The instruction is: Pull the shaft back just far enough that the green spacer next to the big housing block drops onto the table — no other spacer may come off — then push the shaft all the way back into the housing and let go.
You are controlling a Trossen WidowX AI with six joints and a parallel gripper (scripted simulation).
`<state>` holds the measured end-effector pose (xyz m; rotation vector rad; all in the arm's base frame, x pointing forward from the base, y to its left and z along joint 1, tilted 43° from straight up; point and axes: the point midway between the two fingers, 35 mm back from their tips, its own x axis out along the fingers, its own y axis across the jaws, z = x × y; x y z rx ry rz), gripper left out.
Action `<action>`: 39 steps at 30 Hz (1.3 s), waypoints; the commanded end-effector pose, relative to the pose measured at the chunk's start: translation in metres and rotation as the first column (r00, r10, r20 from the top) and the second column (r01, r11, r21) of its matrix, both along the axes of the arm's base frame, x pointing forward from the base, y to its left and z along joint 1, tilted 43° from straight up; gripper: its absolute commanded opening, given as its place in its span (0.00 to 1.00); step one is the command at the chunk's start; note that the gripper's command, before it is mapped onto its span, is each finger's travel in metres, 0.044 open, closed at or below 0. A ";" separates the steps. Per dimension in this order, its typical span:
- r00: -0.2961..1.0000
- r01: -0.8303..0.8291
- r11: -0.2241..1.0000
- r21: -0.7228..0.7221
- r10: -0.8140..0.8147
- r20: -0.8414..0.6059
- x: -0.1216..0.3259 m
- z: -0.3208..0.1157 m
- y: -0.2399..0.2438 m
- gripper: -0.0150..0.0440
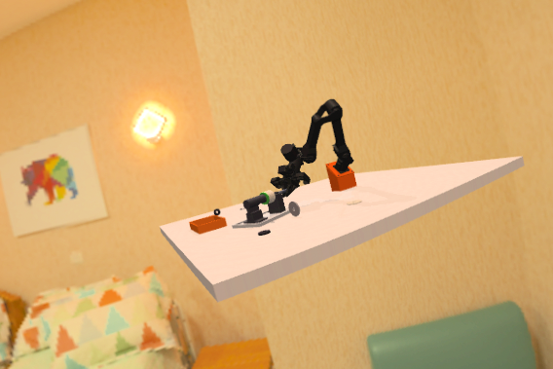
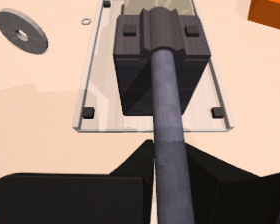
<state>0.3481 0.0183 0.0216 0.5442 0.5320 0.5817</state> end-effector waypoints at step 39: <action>1.000 -0.003 1.000 0.000 0.003 0.003 -0.004 -0.001 -0.001 0.25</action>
